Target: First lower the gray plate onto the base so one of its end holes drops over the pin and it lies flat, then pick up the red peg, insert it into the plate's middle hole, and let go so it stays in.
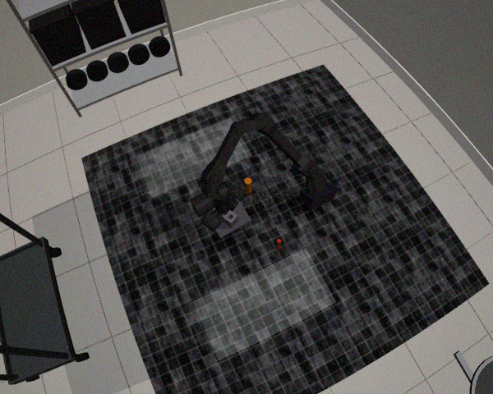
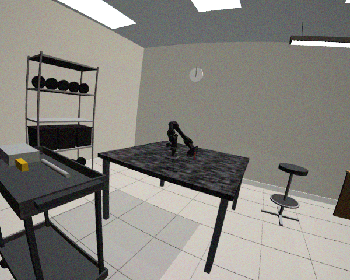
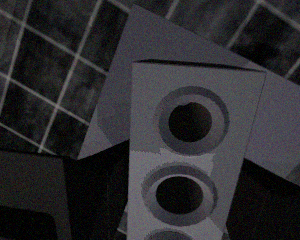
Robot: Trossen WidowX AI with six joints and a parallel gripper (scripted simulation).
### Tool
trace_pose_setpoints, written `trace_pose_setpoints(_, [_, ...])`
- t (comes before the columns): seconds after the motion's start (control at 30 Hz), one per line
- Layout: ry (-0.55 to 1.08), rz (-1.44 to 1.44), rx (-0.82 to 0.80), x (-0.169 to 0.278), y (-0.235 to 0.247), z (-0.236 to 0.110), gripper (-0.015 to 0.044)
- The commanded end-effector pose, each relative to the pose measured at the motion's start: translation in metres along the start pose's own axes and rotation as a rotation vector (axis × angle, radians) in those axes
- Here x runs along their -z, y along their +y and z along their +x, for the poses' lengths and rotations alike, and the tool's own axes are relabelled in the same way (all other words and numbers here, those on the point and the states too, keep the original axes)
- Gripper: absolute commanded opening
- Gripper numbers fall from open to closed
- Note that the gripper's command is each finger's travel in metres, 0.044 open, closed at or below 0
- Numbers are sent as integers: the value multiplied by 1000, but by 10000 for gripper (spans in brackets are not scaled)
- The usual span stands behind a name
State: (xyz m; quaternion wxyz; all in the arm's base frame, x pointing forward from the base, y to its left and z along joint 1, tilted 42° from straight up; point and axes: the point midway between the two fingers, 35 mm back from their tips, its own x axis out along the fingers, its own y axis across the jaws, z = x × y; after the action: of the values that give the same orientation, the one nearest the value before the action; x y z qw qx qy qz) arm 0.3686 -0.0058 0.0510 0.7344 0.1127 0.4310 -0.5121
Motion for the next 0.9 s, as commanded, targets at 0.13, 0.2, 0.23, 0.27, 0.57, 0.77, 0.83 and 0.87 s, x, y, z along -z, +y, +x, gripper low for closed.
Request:
trace_pose_setpoints(0.13, [0,2,0,0,0,0,315])
trace_pose_setpoints(0.2, [0,2,0,0,0,0,368])
trace_pose_setpoints(0.23, [0,2,0,0,0,0,394])
trace_pose_setpoints(0.27, [0,2,0,0,0,0,420])
trace_pose_setpoints(0.57, [5,-2,-1,-1,7,-51,440])
trace_pose_setpoints(0.77, [3,-7,4,0,3,-116,440])
trace_pose_setpoints(0.83, [3,-7,4,-2,5,-117,440])
trace_pose_setpoints(0.87, [3,-7,4,-2,5,-117,440])
